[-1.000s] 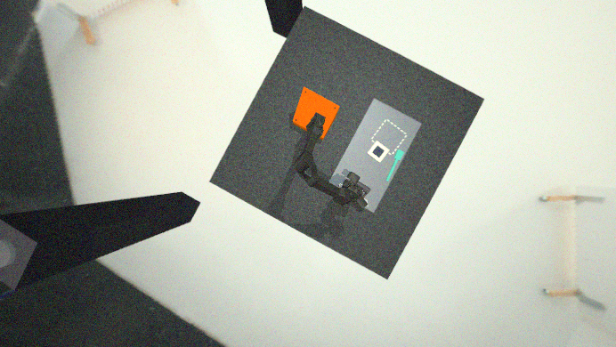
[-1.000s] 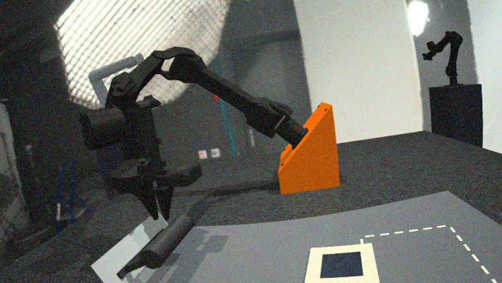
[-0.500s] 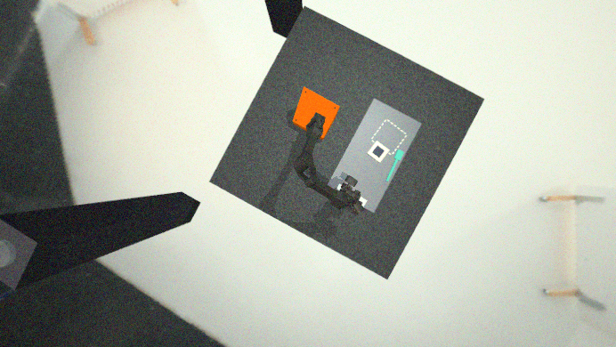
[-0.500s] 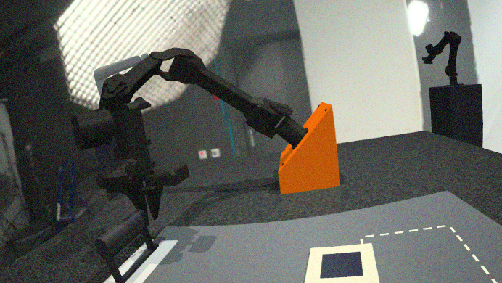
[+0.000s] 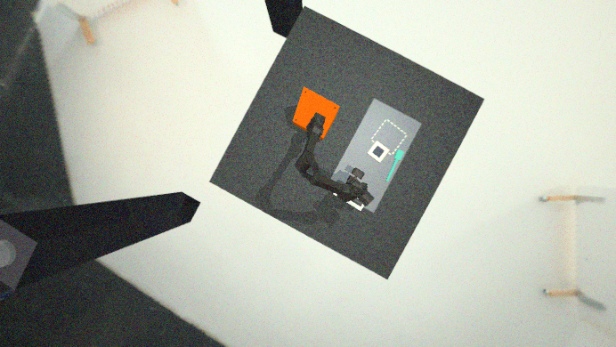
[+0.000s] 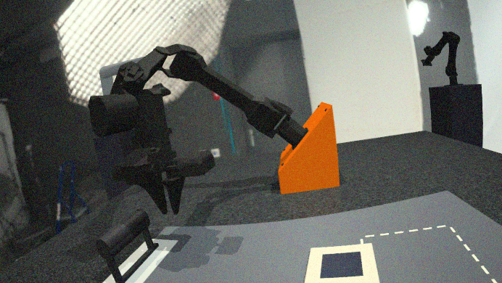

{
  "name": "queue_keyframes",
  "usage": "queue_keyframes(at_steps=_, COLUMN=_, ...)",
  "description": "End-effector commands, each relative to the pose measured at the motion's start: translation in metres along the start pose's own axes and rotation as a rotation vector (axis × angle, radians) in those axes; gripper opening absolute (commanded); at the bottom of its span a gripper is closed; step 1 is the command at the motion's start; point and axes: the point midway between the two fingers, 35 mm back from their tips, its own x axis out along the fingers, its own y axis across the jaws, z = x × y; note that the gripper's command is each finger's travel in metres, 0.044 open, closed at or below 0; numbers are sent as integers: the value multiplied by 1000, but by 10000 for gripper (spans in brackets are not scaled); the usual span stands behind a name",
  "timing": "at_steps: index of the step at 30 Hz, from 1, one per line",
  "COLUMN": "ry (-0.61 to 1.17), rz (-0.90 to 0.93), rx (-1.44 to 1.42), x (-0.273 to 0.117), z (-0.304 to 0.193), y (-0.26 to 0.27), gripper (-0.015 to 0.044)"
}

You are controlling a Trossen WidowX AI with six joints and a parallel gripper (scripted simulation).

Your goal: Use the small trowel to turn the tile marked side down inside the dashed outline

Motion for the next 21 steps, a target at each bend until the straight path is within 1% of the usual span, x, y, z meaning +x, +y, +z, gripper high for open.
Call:
queue_keyframes(at_steps=1, ry=14, rz=-5, rx=-6, x=-3, z=-5, y=26, gripper=100)
queue_keyframes(at_steps=4, ry=14, rz=-7, rx=-7, x=-5, z=-6, y=36, gripper=100)
queue_keyframes(at_steps=18, ry=3, rz=3, rx=-11, x=-6, z=-3, y=34, gripper=100)
queue_keyframes(at_steps=21, ry=3, rz=3, rx=-11, x=-6, z=-3, y=34, gripper=21)
